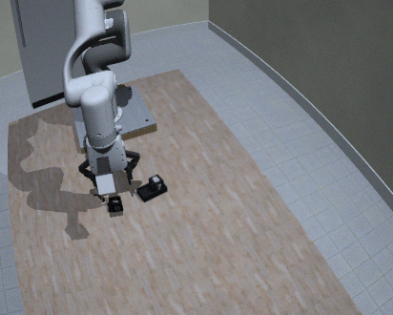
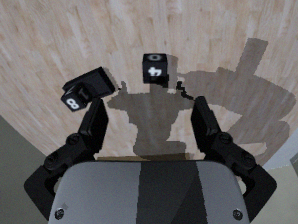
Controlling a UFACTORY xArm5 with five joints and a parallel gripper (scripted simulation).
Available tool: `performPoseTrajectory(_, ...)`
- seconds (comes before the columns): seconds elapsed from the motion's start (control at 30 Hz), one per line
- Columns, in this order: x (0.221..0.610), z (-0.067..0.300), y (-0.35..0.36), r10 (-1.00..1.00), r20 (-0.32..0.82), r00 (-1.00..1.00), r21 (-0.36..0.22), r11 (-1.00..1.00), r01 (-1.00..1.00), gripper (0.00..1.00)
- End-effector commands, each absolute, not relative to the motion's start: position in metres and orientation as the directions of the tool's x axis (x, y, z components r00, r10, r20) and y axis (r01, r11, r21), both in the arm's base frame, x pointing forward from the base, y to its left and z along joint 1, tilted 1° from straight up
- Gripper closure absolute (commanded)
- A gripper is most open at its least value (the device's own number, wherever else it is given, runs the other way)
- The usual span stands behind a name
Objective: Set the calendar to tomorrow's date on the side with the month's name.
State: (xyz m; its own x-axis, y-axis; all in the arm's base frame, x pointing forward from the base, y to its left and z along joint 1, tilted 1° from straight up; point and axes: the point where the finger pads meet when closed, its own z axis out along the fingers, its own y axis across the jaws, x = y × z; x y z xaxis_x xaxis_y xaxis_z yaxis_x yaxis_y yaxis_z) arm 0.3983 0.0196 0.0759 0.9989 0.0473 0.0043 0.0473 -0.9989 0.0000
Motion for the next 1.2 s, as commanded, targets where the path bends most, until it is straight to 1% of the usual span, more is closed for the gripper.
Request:
performPoseTrajectory(0.0, 0.3997, 0.0771, 0.0197, 0.047, 0.007, 0.999, 0.0, -0.999, 0.047, 0.0)
performPoseTrajectory(0.33, 0.3997, 0.0771, 0.0197, 0.042, 0.007, 0.999, 0.0, -0.999, 0.042, 0.0)
performPoseTrajectory(0.5, 0.3997, 0.0772, 0.0196, -0.007, 0.007, 1.0, 0.0, -1.0, -0.007, 0.0)
performPoseTrajectory(0.63, 0.3997, 0.0773, 0.0194, -0.102, 0.007, 0.995, -0.001, -0.995, -0.102, 0.0)
performPoseTrajectory(0.8, 0.3996, 0.0776, 0.019, -0.28, 0.007, 0.96, -0.002, -0.96, -0.28, 0.0)
performPoseTrajectory(0.9, 0.3996, 0.0776, 0.0189, -0.297, 0.007, 0.955, -0.002, -0.955, -0.297, 0.0)
performPoseTrajectory(0.97, 0.3996, 0.0778, 0.0187, -0.396, 0.006, 0.918, -0.003, -0.918, -0.396, 0.0)
performPoseTrajectory(1.17, 0.3996, 0.0781, 0.0183, -0.556, 0.006, 0.831, -0.004, -0.831, -0.556, 0.0)
